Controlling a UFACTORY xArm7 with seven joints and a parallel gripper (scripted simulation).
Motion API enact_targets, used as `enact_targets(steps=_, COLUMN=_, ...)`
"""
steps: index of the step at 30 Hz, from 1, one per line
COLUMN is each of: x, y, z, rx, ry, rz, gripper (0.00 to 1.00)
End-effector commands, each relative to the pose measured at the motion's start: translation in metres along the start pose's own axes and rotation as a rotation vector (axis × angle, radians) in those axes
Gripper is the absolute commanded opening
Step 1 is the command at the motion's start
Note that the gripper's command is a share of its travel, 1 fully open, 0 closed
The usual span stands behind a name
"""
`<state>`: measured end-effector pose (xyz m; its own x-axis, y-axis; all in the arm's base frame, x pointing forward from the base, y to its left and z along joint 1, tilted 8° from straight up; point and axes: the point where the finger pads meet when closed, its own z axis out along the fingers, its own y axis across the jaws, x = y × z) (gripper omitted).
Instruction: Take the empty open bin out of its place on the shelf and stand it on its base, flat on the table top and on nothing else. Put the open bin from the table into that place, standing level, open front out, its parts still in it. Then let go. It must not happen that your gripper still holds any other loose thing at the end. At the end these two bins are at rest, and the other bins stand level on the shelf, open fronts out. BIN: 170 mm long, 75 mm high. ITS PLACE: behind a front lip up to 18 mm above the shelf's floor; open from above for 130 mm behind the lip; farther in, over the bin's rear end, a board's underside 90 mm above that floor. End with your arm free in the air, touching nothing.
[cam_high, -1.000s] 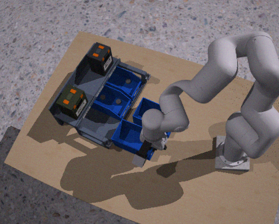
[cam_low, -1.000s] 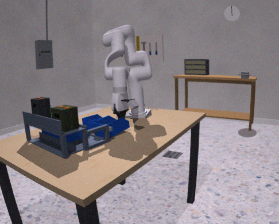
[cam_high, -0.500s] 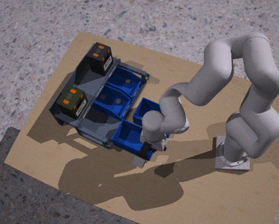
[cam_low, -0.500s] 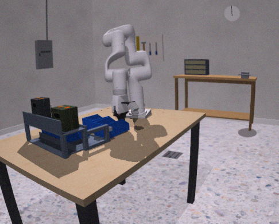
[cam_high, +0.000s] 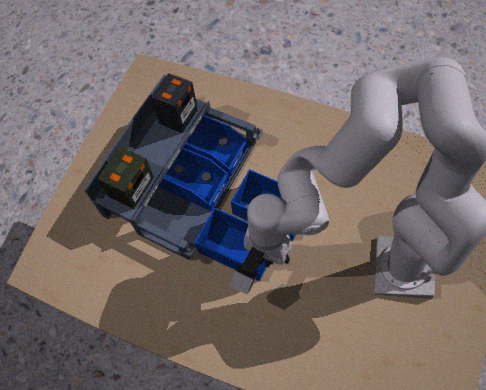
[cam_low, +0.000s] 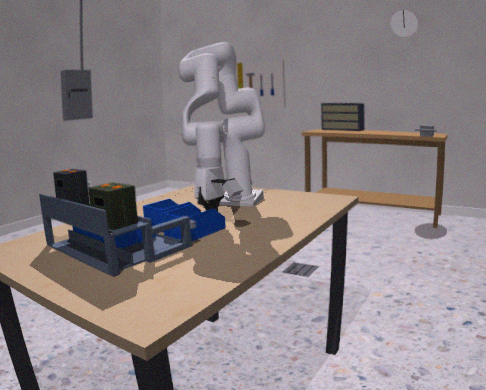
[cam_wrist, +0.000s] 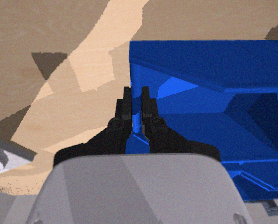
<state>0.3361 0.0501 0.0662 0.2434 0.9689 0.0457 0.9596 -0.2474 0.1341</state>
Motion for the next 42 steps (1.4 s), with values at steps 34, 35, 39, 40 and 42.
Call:
enact_targets(steps=34, x=0.0006, y=0.0011, z=-0.0006, rx=-0.002, ry=0.001, rz=0.0, gripper=0.95)
enact_targets(steps=35, x=0.0006, y=0.0011, z=-0.0006, rx=-0.002, ry=0.001, rz=0.0, gripper=0.95)
enact_targets(steps=39, x=0.0006, y=0.0011, z=-0.0006, rx=-0.002, ry=0.001, rz=0.0, gripper=0.95)
enact_targets(steps=40, x=0.0006, y=0.0011, z=-0.0006, rx=-0.002, ry=0.001, rz=0.0, gripper=0.95)
enact_targets(steps=42, x=0.0006, y=0.0011, z=-0.0006, rx=-0.002, ry=0.001, rz=0.0, gripper=0.95)
